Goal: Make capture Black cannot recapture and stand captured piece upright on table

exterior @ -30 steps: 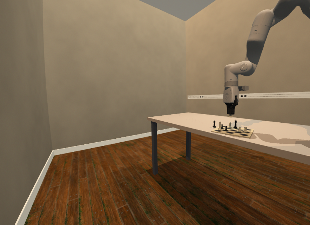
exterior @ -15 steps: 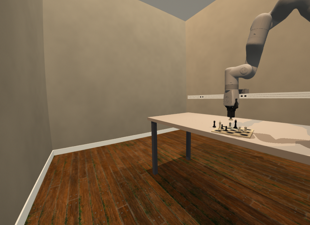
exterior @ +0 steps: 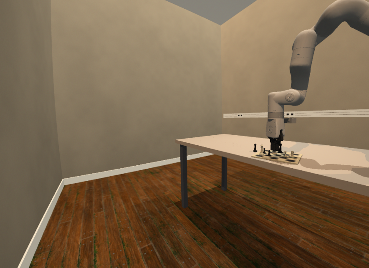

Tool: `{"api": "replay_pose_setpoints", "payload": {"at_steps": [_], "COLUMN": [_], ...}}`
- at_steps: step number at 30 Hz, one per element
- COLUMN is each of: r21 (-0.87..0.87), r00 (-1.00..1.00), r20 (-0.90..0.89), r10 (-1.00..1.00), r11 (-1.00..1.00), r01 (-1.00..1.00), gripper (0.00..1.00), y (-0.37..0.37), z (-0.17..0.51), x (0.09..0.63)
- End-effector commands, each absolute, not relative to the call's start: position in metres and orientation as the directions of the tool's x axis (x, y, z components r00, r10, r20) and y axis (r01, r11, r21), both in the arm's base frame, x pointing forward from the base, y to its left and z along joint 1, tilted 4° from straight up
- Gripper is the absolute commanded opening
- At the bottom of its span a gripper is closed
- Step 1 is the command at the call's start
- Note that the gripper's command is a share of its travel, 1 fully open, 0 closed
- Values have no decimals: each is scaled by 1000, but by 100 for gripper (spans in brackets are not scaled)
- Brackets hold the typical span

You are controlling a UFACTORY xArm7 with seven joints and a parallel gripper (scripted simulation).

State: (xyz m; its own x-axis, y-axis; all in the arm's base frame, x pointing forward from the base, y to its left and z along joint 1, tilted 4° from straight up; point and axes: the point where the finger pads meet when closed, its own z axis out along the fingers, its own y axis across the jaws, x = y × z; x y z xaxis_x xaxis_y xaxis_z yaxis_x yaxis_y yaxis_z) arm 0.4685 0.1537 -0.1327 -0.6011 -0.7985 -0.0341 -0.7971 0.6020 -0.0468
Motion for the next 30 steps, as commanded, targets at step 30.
{"api": "replay_pose_setpoints", "payload": {"at_steps": [30], "r21": [-50], "r00": [-600], "r20": [-39], "r10": [-799], "r11": [602], "r01": [-797], "gripper": [0], "y": [155], "z": [-149], "x": [473]}}
